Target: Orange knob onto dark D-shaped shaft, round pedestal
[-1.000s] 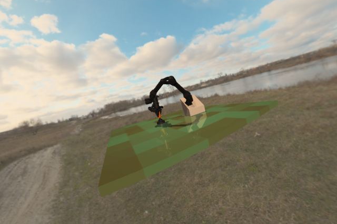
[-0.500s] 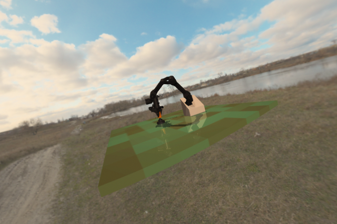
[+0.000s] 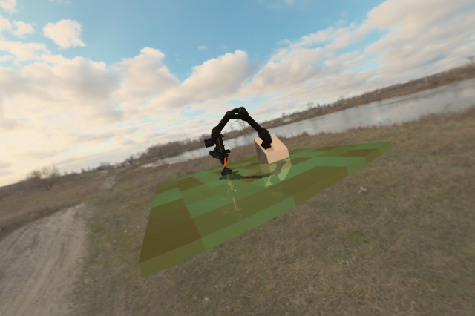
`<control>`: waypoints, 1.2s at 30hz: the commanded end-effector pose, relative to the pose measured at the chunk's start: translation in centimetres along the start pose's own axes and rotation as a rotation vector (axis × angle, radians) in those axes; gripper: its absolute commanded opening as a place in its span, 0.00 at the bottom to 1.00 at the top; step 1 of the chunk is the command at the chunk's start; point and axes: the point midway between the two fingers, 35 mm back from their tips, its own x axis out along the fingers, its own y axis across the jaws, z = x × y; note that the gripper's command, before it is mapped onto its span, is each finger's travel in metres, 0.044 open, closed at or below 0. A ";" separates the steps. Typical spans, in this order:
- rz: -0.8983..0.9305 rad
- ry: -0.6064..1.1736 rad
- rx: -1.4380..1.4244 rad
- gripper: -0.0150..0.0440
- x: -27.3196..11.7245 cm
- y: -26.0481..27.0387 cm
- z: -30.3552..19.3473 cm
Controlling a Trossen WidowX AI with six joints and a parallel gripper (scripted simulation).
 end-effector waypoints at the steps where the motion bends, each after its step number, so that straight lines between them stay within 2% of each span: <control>1: 0.005 -0.005 0.003 0.25 0.0 0.1 0.2; 23: 0.005 -0.005 0.003 0.25 -0.2 -0.2 -0.3; 30: 0.005 -0.005 0.202 0.25 -0.4 -0.1 -0.2; 36: 0.005 -0.005 0.213 0.25 -0.3 -0.1 -0.1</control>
